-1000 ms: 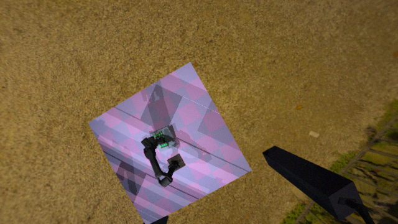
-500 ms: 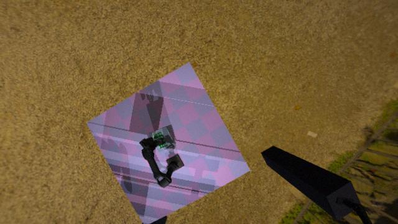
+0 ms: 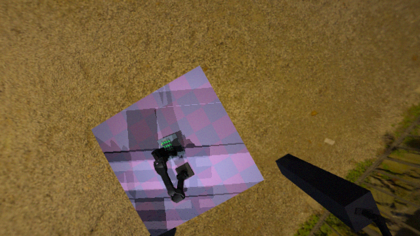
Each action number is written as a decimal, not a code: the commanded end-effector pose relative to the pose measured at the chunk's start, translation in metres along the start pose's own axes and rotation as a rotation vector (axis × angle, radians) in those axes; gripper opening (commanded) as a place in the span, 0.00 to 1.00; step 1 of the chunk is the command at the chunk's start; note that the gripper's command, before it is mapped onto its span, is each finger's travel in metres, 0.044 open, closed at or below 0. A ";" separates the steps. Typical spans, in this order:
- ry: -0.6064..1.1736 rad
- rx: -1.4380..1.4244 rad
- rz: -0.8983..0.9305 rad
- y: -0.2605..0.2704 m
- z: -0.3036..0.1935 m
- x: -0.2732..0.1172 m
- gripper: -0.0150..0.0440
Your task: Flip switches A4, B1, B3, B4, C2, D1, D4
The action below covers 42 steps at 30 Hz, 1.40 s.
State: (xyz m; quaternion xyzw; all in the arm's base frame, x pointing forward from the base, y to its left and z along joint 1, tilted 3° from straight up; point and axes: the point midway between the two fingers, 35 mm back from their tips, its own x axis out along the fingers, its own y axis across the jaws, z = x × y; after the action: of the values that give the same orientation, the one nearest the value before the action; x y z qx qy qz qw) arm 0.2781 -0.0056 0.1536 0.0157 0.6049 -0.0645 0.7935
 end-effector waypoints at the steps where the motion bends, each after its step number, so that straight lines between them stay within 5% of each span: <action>1: -0.004 -0.010 0.007 -0.002 -0.003 0.008 0.25; 12: -0.024 -0.010 0.007 -0.002 -0.004 0.044 0.25; 42: -0.025 -0.010 0.007 -0.002 -0.004 0.059 0.25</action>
State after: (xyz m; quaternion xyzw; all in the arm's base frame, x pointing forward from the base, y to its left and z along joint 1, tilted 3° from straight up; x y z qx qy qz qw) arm 0.2891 -0.0127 0.0962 0.0133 0.5950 -0.0617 0.8012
